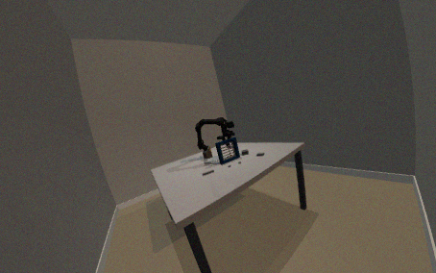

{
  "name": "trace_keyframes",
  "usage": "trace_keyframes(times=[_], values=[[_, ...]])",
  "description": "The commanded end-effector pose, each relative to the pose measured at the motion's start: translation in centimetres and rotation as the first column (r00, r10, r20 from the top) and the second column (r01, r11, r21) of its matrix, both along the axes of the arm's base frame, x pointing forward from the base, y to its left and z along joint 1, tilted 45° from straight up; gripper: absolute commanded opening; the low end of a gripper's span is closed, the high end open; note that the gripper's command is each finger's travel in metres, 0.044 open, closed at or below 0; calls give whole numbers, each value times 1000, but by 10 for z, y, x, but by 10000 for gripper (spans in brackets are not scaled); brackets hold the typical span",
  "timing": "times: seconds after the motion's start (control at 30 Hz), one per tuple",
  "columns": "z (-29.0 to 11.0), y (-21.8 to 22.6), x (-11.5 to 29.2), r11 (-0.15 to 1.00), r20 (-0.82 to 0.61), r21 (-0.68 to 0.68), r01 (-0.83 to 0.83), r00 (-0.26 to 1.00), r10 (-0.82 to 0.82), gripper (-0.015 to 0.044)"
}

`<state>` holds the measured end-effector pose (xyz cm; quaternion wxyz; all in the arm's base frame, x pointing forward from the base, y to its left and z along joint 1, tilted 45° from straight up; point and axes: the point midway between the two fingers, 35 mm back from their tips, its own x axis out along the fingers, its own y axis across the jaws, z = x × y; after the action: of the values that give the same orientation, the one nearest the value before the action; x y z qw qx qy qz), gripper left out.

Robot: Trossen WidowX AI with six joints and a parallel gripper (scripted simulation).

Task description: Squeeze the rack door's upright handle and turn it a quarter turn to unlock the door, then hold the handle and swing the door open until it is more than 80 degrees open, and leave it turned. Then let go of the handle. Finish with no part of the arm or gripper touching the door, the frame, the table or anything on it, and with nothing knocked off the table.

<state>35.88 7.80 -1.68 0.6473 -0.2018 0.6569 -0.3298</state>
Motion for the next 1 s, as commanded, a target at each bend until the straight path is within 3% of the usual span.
trace_keyframes(times=[0.0,0.4,0.53,0.73,0.97], values=[[0,0,0,1000,-3,2,-3,1000,3,98],[0,0,0,1000,-3,2,-3,1000,3,18],[0,0,0,1000,-8,3,-9,1000,9,16],[0,0,0,980,-184,42,-192,963,197,16],[0,0,0,903,-390,141,-406,816,427,16]])
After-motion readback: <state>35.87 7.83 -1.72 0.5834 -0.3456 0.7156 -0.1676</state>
